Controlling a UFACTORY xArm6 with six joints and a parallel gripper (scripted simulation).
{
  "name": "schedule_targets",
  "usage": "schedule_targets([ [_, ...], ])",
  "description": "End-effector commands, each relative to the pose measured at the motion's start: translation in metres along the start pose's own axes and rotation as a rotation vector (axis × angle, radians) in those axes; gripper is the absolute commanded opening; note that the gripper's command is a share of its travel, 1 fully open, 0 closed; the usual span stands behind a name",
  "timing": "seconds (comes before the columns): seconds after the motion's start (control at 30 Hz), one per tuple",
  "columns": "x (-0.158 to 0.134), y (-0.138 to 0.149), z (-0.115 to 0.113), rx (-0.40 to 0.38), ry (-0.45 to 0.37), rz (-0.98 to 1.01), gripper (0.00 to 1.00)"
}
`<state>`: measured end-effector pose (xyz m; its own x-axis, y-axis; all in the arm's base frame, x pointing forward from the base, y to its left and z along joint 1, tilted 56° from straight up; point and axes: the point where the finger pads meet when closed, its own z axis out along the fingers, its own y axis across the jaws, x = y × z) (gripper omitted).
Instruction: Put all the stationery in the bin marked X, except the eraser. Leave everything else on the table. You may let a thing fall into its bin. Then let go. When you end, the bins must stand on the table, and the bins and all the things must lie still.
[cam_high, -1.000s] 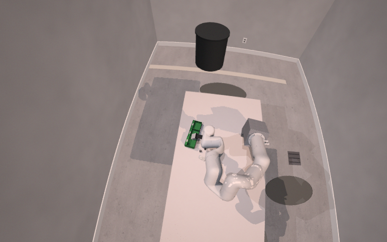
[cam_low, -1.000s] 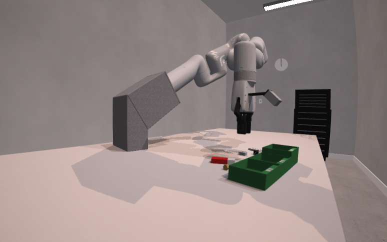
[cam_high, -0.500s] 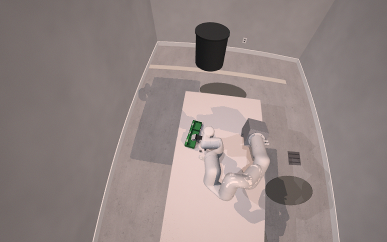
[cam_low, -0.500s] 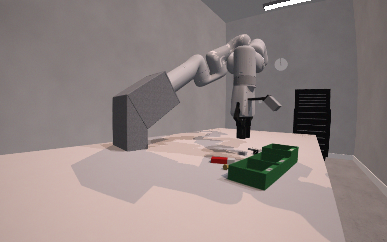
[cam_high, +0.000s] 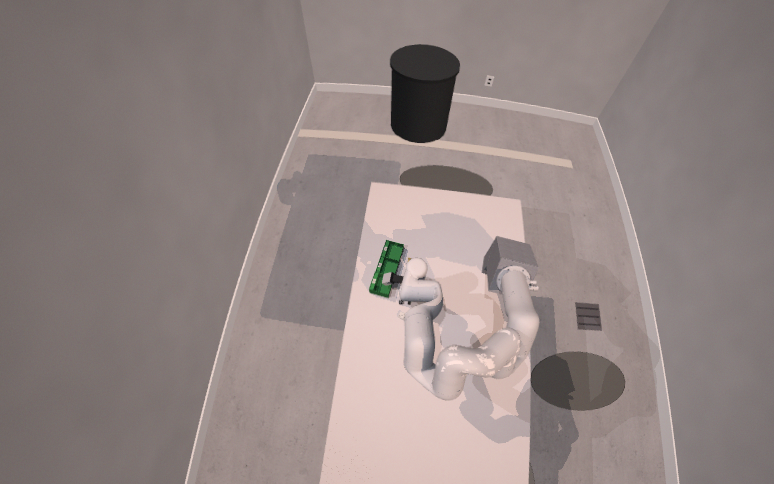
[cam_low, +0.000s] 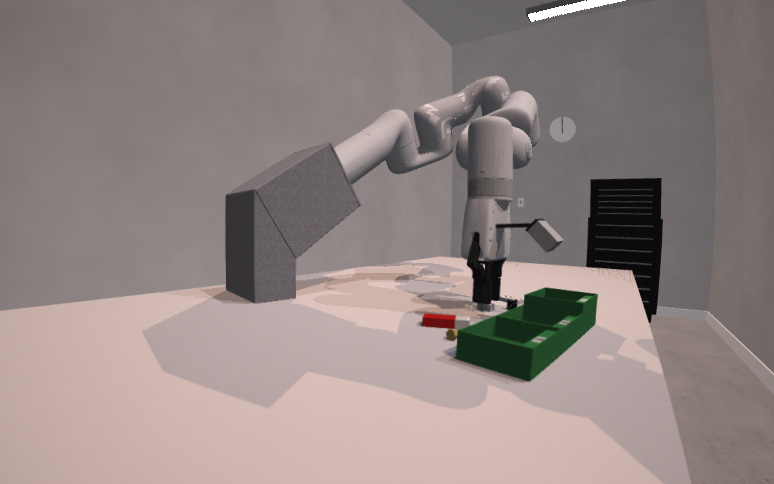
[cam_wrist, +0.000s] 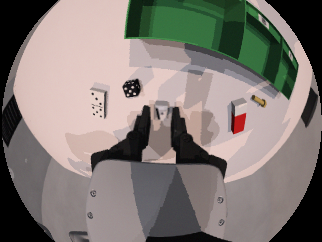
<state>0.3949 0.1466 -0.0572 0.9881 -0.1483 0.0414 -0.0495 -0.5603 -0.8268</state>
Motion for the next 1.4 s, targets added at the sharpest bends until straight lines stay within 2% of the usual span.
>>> schedule_targets([
  [0.0, 0.001, 0.0001, 0.0037, 0.0, 0.002, 0.0, 0.29],
  [0.2, 0.0006, 0.0, 0.0117, 0.0, 0.002, 0.0, 0.29],
  [0.6, 0.0005, 0.0, 0.0117, 0.0, 0.002, 0.0, 0.29],
  [0.63, 0.0004, 0.0, 0.0117, 0.0, 0.002, 0.0, 0.0],
  [1.37, 0.0005, 0.0, 0.0117, 0.0, 0.002, 0.0, 0.0],
])
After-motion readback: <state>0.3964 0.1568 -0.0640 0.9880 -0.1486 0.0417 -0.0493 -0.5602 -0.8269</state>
